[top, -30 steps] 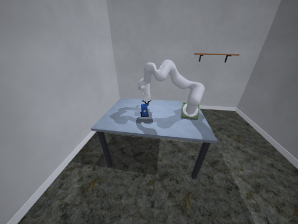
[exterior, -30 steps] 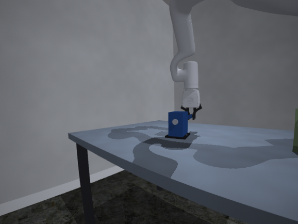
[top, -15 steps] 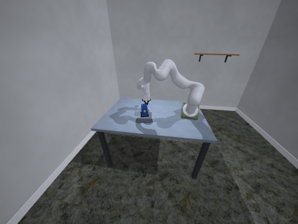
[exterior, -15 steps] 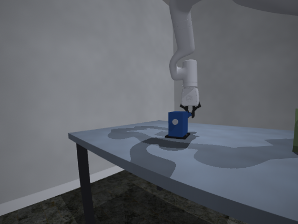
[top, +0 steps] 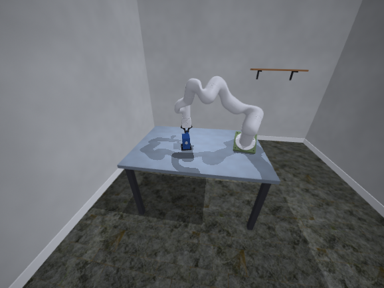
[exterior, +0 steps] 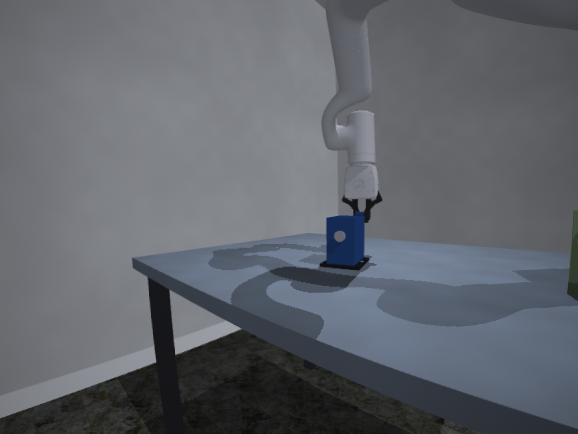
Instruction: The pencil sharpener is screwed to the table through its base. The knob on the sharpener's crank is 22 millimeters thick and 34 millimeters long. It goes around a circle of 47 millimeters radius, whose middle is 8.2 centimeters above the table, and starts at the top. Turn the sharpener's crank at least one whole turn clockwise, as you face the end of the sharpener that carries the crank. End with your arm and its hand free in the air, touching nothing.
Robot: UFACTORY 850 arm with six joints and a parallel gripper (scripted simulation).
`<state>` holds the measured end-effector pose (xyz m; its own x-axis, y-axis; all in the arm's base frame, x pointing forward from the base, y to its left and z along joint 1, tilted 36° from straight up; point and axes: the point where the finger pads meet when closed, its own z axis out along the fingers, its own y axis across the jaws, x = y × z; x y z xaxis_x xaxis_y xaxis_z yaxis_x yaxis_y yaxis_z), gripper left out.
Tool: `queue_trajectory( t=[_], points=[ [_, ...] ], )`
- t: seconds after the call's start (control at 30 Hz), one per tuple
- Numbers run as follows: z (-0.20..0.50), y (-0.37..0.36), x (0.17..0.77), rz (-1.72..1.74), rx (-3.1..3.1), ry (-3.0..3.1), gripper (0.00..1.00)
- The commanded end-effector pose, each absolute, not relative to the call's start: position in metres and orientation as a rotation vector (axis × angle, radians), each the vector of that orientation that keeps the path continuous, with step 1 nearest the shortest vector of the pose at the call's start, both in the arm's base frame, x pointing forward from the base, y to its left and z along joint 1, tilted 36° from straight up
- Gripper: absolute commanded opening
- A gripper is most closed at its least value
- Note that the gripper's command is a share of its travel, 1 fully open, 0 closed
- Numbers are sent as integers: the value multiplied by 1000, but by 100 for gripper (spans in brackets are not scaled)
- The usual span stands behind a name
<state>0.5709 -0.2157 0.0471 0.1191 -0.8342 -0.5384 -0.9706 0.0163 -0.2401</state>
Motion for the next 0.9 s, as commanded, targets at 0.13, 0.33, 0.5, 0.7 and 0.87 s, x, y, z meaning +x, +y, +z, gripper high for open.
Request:
queue_trajectory(
  t=[0.13, 0.33, 0.5, 0.7, 0.87],
  points=[
    [53, -218, 583, 318, -1847, 1745, 0],
    [54, -219, 586, 318, -1847, 1745, 0],
    [54, -219, 587, 318, -1847, 1745, 0],
    [54, -219, 587, 318, -1847, 1745, 0],
    [54, -219, 587, 318, -1847, 1745, 54]
  ],
)
